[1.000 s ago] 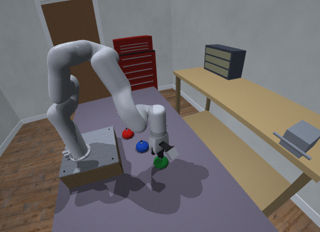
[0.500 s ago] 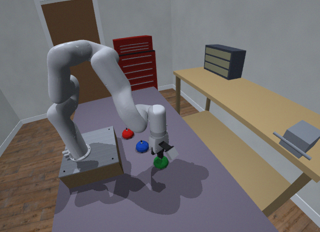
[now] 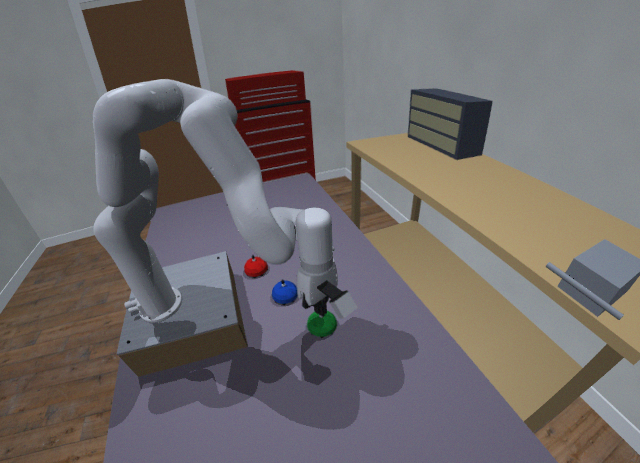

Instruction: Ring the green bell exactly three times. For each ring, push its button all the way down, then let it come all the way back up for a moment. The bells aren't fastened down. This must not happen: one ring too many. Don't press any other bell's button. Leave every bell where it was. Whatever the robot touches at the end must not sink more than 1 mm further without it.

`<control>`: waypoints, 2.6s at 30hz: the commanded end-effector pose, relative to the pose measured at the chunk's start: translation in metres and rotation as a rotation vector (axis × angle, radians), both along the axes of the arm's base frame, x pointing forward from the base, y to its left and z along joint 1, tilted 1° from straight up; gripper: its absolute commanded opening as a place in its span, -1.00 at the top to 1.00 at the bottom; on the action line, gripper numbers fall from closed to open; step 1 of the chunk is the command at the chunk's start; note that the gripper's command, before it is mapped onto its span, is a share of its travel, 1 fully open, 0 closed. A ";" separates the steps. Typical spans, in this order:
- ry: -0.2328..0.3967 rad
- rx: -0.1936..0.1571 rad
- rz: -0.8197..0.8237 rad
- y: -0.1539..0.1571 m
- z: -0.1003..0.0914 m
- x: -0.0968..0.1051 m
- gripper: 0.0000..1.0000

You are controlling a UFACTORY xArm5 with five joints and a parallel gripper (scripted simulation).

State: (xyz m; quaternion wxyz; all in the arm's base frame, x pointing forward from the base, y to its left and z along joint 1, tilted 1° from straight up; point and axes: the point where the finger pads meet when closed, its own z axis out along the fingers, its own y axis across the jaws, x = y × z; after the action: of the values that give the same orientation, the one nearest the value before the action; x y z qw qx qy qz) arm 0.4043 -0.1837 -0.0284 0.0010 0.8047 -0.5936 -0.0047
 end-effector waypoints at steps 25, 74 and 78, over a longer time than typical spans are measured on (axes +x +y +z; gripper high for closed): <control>-0.004 -0.002 0.000 -0.001 0.003 0.002 1.00; -0.004 -0.002 0.000 -0.001 0.010 0.002 1.00; -0.004 -0.002 0.000 -0.001 0.010 0.002 1.00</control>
State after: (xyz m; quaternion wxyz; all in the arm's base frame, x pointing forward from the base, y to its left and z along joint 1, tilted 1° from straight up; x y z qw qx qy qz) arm 0.4051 -0.1838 -0.0199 0.0009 0.8048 -0.5936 -0.0042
